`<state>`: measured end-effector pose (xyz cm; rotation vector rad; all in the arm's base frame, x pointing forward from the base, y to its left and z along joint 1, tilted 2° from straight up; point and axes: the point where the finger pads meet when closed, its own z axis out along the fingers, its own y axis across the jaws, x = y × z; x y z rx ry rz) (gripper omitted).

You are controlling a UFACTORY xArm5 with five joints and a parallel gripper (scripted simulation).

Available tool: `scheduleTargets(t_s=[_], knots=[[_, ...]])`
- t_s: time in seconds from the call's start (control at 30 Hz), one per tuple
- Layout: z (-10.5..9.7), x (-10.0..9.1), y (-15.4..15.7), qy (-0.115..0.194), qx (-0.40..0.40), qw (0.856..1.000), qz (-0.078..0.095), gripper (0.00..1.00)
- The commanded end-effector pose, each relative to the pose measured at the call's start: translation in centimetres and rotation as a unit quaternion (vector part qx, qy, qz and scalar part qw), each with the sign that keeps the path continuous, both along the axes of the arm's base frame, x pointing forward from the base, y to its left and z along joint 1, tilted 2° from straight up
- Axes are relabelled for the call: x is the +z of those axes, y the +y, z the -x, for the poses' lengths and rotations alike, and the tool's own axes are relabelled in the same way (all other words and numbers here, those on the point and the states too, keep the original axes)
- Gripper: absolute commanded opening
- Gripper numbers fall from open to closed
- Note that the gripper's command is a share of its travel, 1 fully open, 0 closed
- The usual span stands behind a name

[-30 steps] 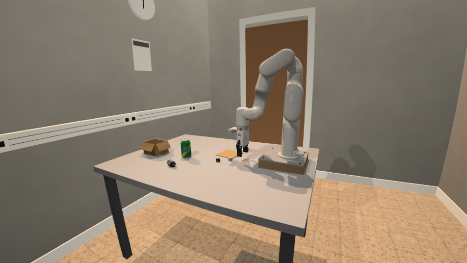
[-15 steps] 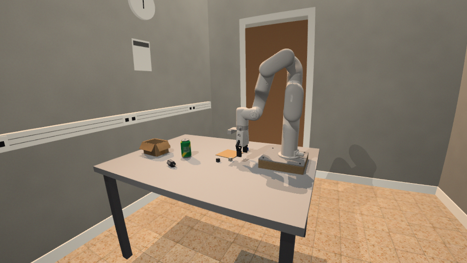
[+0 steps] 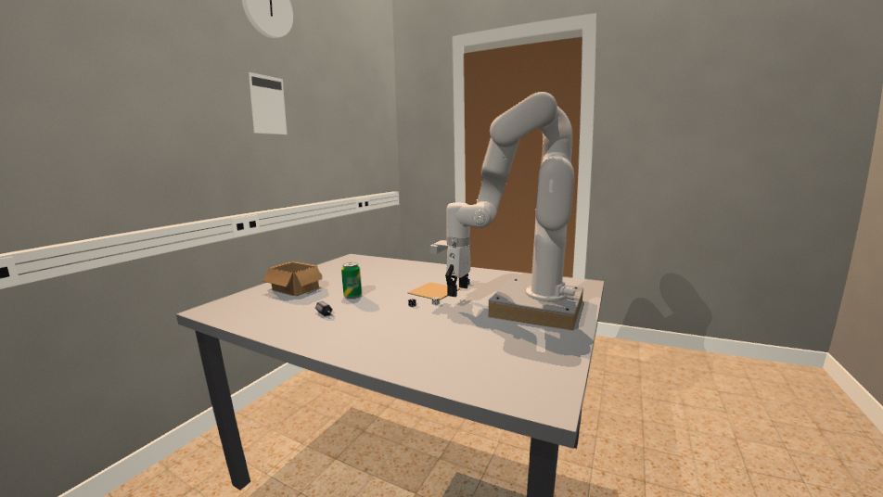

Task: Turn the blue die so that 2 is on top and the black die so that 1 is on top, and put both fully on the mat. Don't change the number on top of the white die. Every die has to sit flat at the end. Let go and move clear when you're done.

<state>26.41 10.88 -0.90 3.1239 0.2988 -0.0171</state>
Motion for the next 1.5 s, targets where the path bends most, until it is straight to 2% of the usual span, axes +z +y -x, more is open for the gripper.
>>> scheduleTargets(t_s=[0.0, 0.33, 0.57, 0.87, 1.0, 1.47], knots=[[-0.1, 0.1, 0.0, -0.001, 0.000, 1.000, -0.001, 1.00], [-0.1, 0.1, 0.1, -0.001, 0.000, 1.000, -0.001, 1.00], [-0.9, 0.0, 1.0, -0.001, 0.000, 1.000, 0.000, 1.00], [-4.4, -0.1, 4.7, -0.002, 0.000, 1.000, 0.000, 1.00], [-5.3, -0.2, 5.7, -0.002, 0.000, 1.000, 0.000, 1.00], [-5.5, -0.2, 5.9, -0.002, 0.000, 1.000, 0.000, 1.00]])
